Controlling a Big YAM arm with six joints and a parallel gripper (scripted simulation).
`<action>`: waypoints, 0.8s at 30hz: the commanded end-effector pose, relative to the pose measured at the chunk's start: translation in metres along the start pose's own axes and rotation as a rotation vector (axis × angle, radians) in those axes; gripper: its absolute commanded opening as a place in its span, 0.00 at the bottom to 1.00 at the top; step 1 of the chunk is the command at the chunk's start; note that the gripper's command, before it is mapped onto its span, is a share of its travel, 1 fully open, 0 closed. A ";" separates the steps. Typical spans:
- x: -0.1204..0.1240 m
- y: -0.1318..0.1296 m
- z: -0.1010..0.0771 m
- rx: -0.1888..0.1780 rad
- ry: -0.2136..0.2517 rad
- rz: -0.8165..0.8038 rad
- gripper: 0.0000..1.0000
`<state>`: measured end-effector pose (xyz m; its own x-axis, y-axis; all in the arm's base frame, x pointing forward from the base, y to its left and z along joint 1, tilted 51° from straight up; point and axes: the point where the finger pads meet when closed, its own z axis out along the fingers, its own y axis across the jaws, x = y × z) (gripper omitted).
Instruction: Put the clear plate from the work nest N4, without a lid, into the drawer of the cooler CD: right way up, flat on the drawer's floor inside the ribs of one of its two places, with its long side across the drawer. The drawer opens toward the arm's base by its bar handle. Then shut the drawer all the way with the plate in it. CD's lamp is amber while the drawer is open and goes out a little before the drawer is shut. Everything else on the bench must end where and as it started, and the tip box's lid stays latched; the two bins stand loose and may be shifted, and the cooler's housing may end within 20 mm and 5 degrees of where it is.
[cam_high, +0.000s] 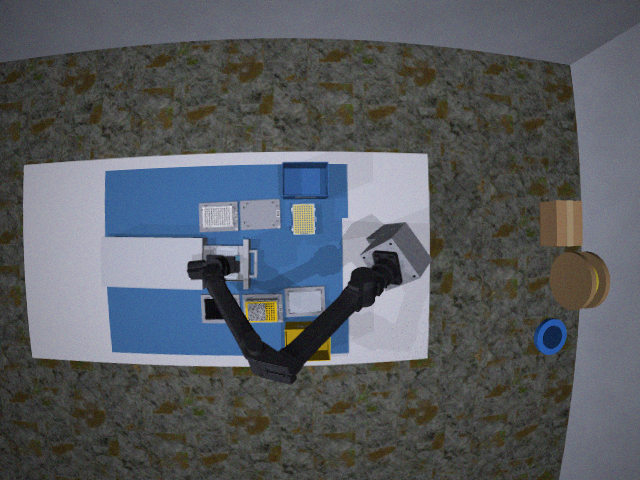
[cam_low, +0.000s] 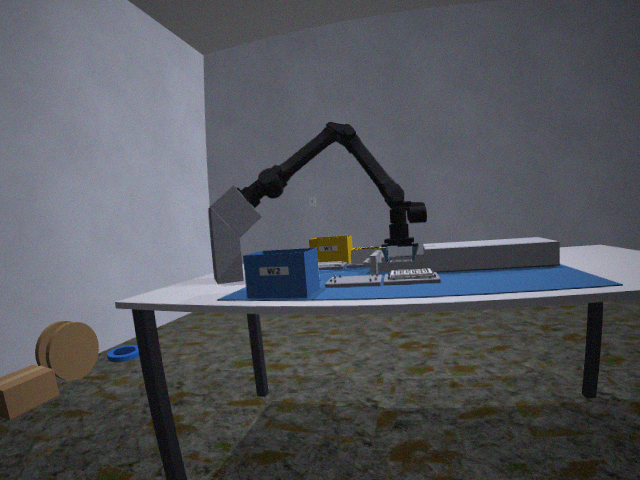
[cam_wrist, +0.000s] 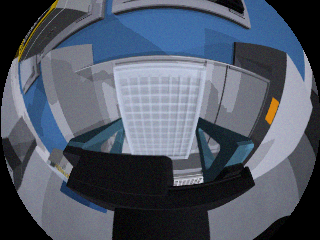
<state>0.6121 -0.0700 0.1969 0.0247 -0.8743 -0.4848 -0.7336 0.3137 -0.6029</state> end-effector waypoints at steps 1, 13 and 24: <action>-0.014 -0.022 0.001 0.038 -0.009 -0.026 0.00; -0.015 -0.022 0.000 0.039 -0.010 -0.027 0.00; -0.016 -0.023 -0.001 0.041 -0.010 -0.028 0.00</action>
<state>0.6121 -0.0700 0.1969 0.0240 -0.8742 -0.4850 -0.7336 0.3142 -0.6026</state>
